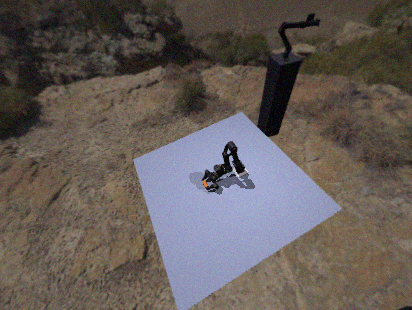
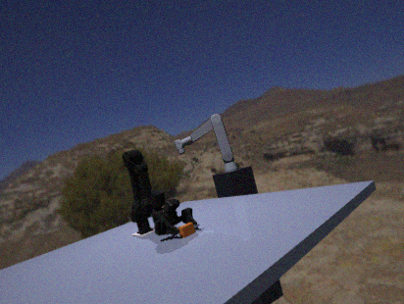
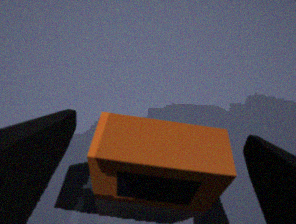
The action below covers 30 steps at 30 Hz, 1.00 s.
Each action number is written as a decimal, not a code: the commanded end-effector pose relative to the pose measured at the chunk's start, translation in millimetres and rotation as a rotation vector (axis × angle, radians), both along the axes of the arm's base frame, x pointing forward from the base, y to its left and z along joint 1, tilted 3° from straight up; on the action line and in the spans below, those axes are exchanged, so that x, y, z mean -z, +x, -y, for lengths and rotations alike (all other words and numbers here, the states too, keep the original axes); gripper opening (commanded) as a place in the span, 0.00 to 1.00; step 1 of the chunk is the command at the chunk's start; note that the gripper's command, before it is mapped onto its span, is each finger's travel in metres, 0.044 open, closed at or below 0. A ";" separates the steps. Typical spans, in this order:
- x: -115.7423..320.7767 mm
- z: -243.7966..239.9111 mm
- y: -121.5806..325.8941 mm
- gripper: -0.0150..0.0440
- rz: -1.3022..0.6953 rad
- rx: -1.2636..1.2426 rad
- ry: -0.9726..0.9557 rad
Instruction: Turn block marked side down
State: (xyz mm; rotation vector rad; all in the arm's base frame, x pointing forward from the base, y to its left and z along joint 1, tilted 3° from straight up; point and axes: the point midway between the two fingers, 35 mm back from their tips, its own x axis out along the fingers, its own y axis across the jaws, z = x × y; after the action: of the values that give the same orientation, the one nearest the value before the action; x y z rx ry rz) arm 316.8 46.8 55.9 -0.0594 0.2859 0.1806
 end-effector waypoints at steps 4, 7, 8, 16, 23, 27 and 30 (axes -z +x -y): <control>0.3 -0.5 -0.3 1.00 -0.001 -0.005 -0.001; 0.3 -0.5 -0.3 1.00 -0.001 -0.005 -0.001; 0.7 -0.6 0.7 1.00 -0.006 -0.004 -0.002; -5.4 -4.7 26.1 1.00 -0.252 0.005 -0.043; -43.4 -5.2 24.2 1.00 -0.369 0.012 -0.068; -53.4 -4.2 16.3 1.00 -0.421 0.013 -0.079; -67.7 -3.5 10.7 1.00 -0.443 0.015 -0.086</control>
State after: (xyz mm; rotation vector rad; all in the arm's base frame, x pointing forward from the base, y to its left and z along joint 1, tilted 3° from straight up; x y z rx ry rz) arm 343.8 52.8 61.9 -0.0752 0.5626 0.1846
